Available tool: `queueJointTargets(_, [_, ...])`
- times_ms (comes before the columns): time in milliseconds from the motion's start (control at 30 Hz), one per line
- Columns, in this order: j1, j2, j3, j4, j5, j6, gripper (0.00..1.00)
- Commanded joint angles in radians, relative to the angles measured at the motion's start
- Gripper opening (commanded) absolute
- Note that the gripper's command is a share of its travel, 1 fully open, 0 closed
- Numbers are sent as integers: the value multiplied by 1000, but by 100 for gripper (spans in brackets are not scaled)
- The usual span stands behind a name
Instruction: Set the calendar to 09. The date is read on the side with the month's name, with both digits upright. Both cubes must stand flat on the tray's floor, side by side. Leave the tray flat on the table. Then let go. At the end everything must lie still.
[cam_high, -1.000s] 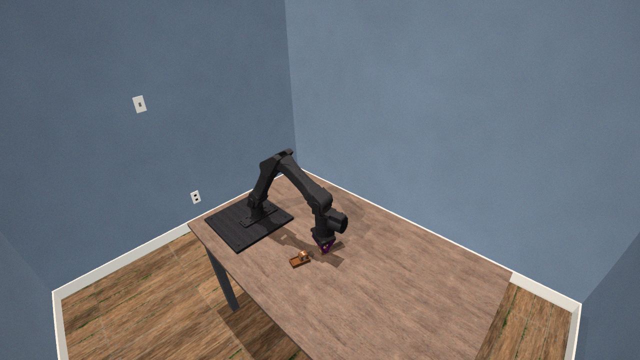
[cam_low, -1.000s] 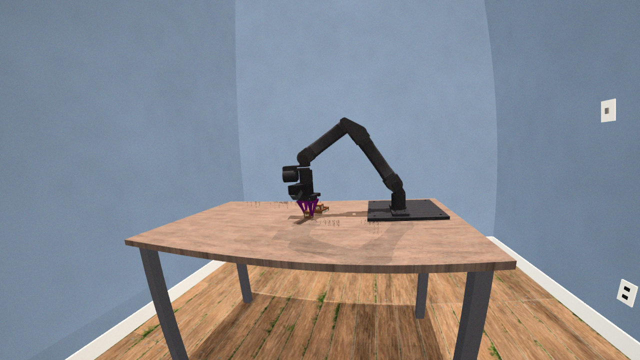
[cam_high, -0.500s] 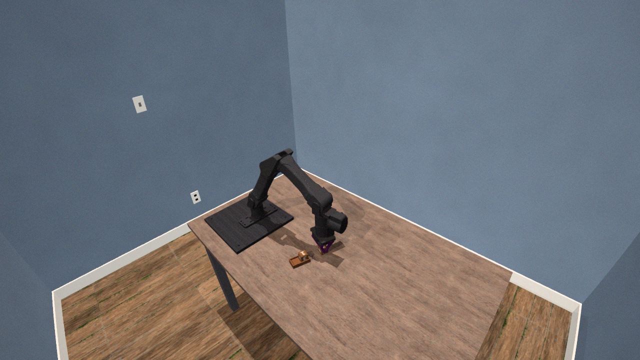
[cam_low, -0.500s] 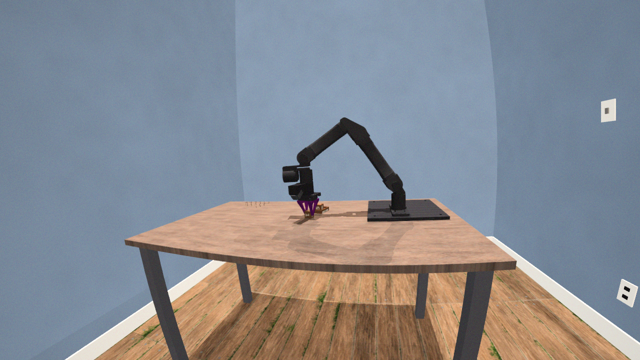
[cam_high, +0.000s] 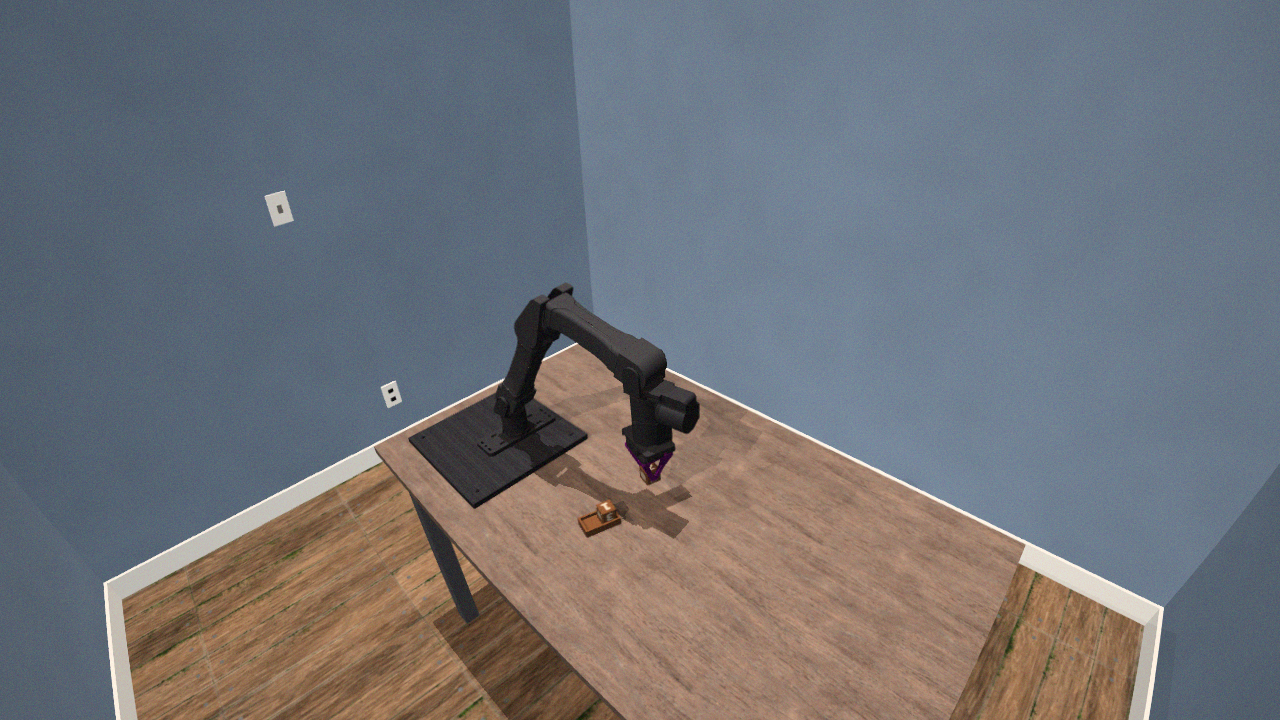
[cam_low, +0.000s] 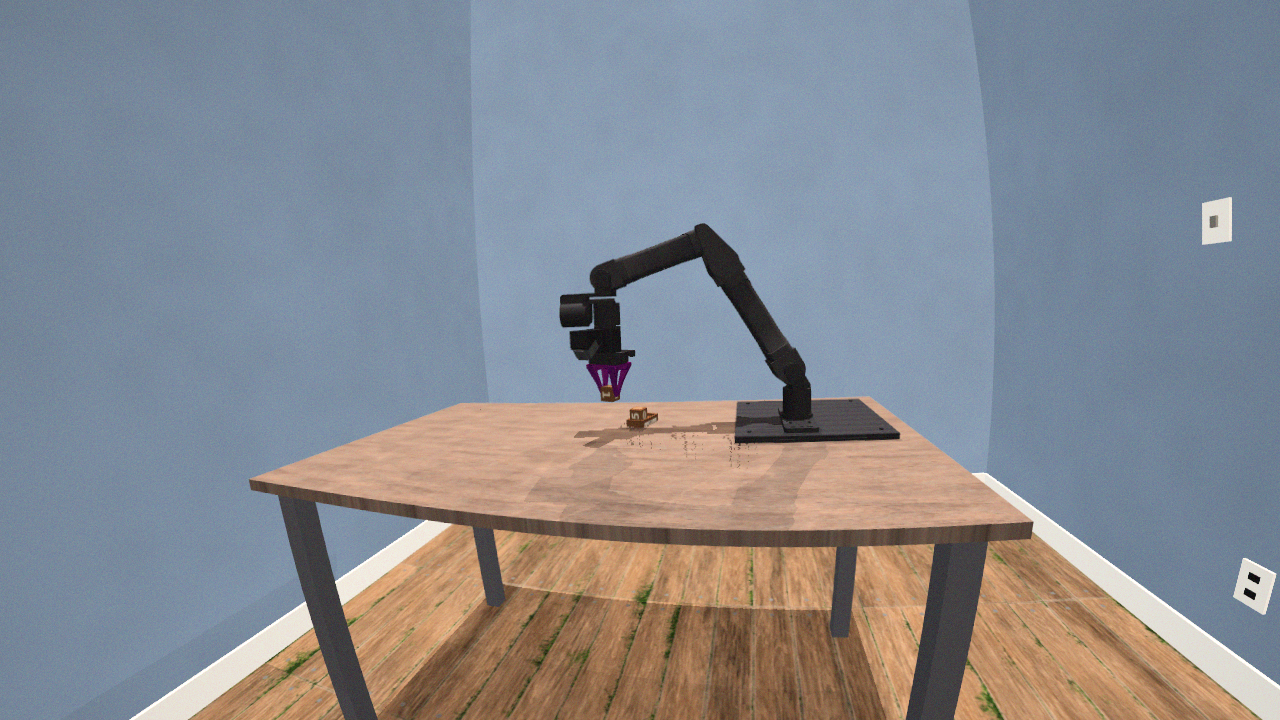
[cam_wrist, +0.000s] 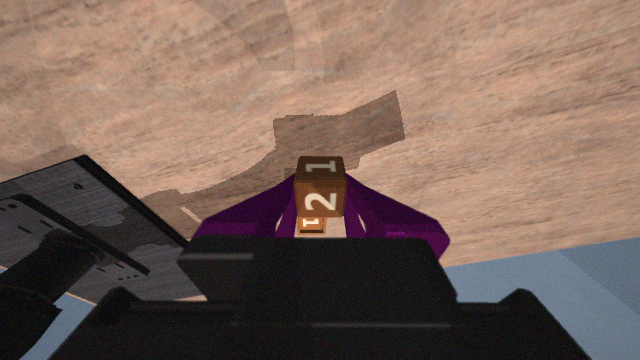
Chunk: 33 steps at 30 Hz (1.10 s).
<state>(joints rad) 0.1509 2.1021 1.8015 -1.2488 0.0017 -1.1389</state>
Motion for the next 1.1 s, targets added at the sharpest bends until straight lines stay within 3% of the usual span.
queueJointTargets(0, [0, -24, 47, -86, -1, 0, 27])
queueJointTargets(1067, [0, -24, 58, -96, -1, 0, 27])
